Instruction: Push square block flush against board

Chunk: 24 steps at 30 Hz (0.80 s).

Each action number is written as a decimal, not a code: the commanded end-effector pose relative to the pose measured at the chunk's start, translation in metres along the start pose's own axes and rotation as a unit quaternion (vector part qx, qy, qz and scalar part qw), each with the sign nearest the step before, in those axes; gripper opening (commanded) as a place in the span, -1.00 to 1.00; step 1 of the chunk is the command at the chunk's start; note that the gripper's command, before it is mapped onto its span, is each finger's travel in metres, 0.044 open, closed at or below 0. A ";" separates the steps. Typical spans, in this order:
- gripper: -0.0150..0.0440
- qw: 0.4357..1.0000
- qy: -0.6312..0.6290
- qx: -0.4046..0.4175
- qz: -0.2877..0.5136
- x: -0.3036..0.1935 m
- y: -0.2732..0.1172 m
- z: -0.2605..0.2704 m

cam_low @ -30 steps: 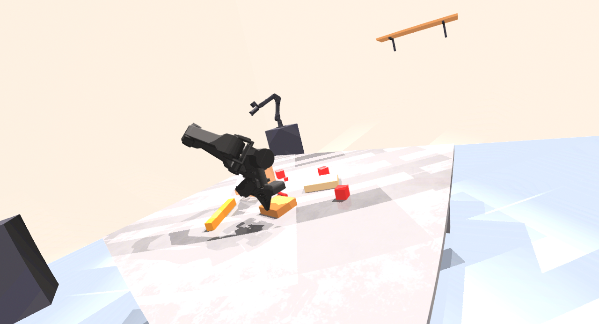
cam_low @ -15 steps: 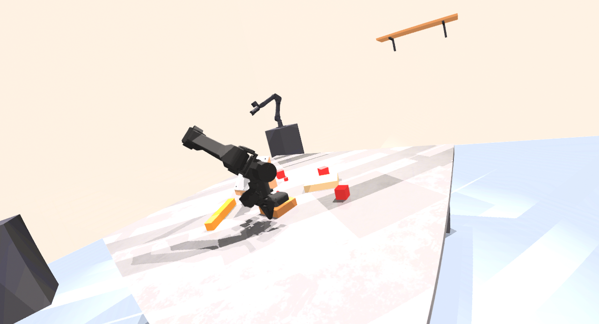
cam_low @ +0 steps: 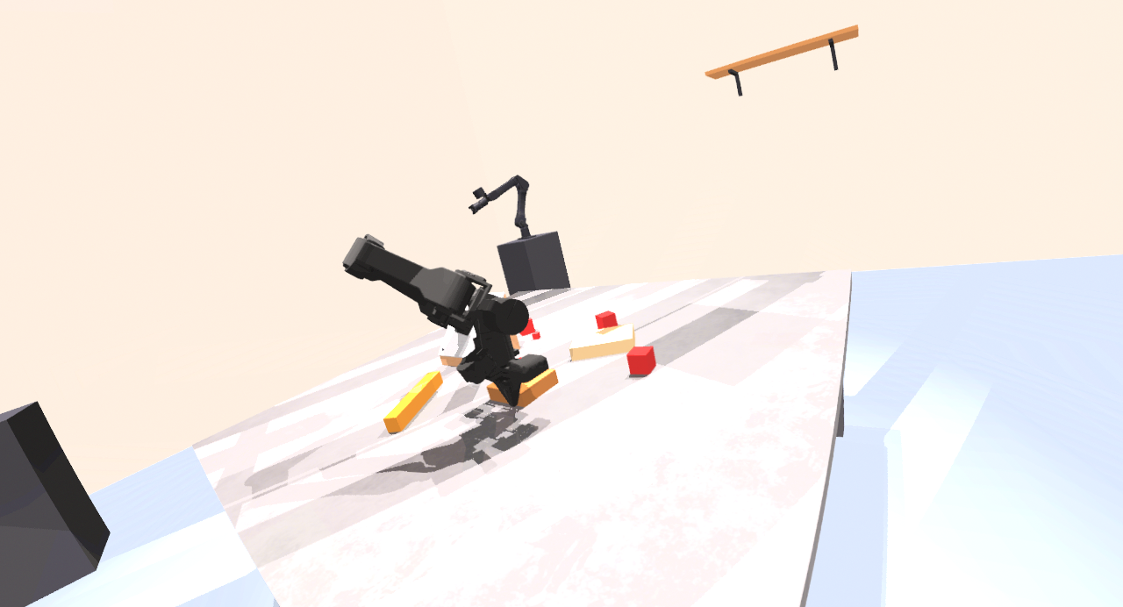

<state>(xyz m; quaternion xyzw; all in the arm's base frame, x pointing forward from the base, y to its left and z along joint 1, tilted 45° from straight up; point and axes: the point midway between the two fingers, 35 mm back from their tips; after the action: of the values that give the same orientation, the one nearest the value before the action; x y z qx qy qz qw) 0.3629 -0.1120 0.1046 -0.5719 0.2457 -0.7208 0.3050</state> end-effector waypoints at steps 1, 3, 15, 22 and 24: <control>-0.49 1.000 -0.004 -0.006 0.002 -0.010 0.004 -0.004; -0.49 1.000 -0.004 -0.006 0.002 -0.012 0.004 -0.005; -0.49 1.000 -0.004 -0.007 0.003 -0.028 0.004 -0.008; -0.49 1.000 -0.004 -0.007 0.003 -0.037 0.004 -0.010; -0.49 1.000 -0.004 -0.007 0.004 -0.039 0.004 -0.010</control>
<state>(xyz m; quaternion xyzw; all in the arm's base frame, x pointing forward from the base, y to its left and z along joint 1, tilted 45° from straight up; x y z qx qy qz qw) 0.3640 -0.0891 0.0860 -0.5687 0.2428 -0.7236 0.3067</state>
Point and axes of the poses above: the point midway between the two fingers, 35 mm back from their tips, its own y axis out along the fingers, its own z axis across the jaws, x = y × z, and after that the axes turned 12 degrees about y, right-handed
